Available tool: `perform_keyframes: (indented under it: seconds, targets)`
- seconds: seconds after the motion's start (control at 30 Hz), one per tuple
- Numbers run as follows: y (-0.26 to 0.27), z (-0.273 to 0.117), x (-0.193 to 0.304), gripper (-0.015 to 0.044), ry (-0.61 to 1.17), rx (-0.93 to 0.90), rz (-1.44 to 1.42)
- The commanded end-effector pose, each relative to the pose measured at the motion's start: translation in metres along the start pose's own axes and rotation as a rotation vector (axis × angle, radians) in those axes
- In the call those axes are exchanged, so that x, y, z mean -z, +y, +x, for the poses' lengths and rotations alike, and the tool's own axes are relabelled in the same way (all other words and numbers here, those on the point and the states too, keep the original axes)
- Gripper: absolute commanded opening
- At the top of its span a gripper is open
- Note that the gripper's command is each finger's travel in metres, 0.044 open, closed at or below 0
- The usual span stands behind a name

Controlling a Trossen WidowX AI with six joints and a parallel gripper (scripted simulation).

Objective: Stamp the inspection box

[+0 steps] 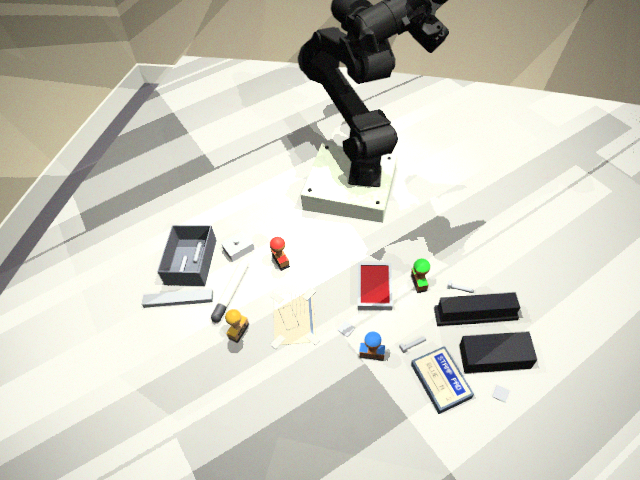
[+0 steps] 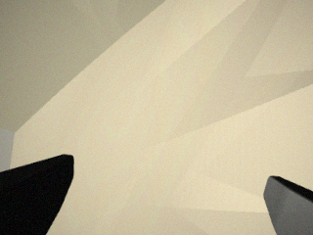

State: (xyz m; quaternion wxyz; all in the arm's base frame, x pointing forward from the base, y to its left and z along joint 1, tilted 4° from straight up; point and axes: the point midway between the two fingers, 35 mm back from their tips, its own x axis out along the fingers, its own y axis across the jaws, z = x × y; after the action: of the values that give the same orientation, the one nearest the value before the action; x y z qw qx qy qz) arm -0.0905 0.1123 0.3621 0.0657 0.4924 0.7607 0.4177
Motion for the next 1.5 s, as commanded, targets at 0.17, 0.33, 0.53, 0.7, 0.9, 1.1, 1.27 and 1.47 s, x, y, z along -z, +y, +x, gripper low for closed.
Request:
perform_keyframes:
  seconds: [0.17,0.33,0.53,0.7,0.9,1.1,1.27,1.47]
  targets:
    - [0.046,0.002,-0.012,0.0242,0.012,-0.13,0.394]
    - [0.119,-0.005,-0.053,0.0226,0.068,-0.384,1.041]
    - [0.184,-0.032,-0.13,0.0226,0.234,-0.76,1.818]
    - [0.207,-0.07,-0.205,0.0226,0.489,-1.163,2.362]
    - [0.193,-0.124,-0.287,0.0226,1.003,-1.793,2.759]
    - [0.144,-0.18,-0.34,0.0226,1.792,-2.578,2.568]
    - [0.087,-0.221,-0.354,0.0226,2.587,-3.206,1.531]
    - [0.035,-0.245,-0.333,0.0226,2.944,-3.339,0.167]
